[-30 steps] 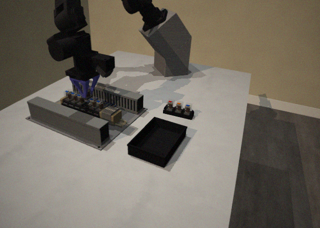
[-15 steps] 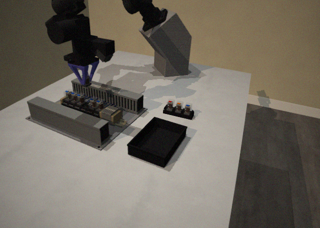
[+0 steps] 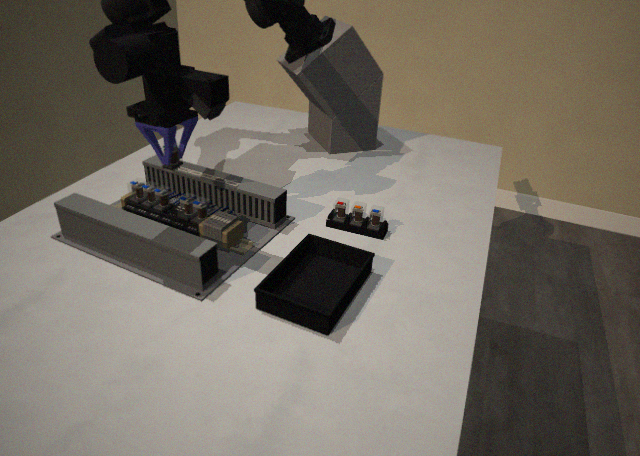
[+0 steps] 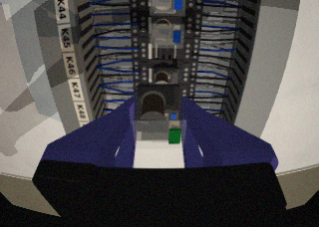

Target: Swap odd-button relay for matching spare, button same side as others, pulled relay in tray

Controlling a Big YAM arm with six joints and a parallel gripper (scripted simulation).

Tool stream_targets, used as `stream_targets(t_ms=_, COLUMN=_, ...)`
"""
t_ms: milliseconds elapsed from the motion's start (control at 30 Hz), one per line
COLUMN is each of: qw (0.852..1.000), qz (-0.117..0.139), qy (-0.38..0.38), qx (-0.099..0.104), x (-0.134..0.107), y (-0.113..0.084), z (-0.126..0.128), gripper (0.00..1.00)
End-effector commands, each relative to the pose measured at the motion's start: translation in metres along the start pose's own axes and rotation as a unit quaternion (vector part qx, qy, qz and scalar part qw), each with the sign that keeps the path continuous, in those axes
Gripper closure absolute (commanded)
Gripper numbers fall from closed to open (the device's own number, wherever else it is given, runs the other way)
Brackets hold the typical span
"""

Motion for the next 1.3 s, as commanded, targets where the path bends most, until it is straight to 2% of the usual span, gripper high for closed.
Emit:
stream_targets(t_ms=0, qw=0.999, qz=-0.011, qy=0.013, qx=-0.033, x=-0.0007, y=-0.0282, z=-0.0281, gripper=1.0)
stream_targets(t_ms=1267, qw=0.999, qz=-0.011, qy=0.014, qx=-0.033, x=0.0021, y=-0.0284, z=-0.0283, gripper=1.0)
Point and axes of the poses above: the point where the finger pads meet when closed, its own y axis out along the fingers, its own z axis across the jaws, x = y × z, the point moved 3 cm from there along -y, back along the fingers, and after that the axes turned 8 degrees about y, right-handed, at the moved point
